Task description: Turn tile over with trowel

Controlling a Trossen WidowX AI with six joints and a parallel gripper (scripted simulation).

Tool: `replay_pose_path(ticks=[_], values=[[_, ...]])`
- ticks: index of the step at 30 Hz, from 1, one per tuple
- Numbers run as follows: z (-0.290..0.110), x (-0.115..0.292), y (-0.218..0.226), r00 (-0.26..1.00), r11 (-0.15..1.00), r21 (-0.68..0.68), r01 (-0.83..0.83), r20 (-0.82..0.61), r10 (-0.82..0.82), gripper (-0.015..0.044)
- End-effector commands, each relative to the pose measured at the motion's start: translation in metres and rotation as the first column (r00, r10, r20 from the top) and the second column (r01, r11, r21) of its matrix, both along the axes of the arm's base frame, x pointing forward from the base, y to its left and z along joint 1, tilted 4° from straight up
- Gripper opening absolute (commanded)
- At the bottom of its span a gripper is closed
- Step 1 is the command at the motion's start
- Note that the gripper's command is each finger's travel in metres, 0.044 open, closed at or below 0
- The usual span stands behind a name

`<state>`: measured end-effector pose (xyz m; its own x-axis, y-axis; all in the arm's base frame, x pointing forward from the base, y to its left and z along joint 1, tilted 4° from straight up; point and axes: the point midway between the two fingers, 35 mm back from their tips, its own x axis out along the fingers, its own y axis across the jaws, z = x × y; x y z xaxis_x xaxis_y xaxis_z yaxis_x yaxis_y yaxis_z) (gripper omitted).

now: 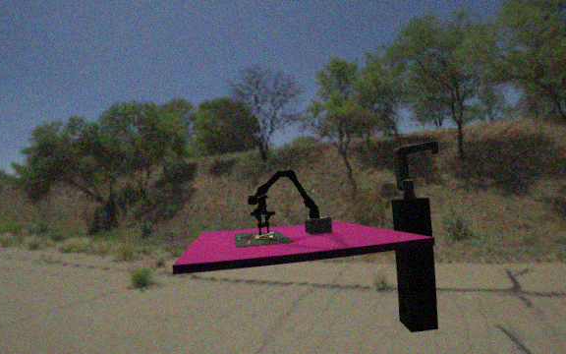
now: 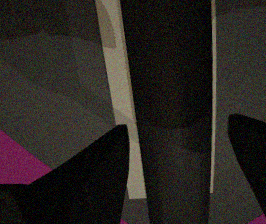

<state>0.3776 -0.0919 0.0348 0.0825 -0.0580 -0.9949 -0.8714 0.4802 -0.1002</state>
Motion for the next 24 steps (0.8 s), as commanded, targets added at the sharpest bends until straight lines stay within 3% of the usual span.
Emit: replay_pose_path(ticks=[1, 6, 24], values=[[-0.0026, -0.0011, -0.0004, 1.000, 1.000, -0.002, 0.001, -0.004, -0.001, 0.0158], [-0.0026, -0.0011, -0.0004, 1.000, 1.000, -0.002, 0.001, -0.004, -0.001, 0.0130], [-0.0026, -0.0010, -0.0004, 1.000, 1.000, -0.003, -0.003, -0.004, 0.003, 0.0130]])
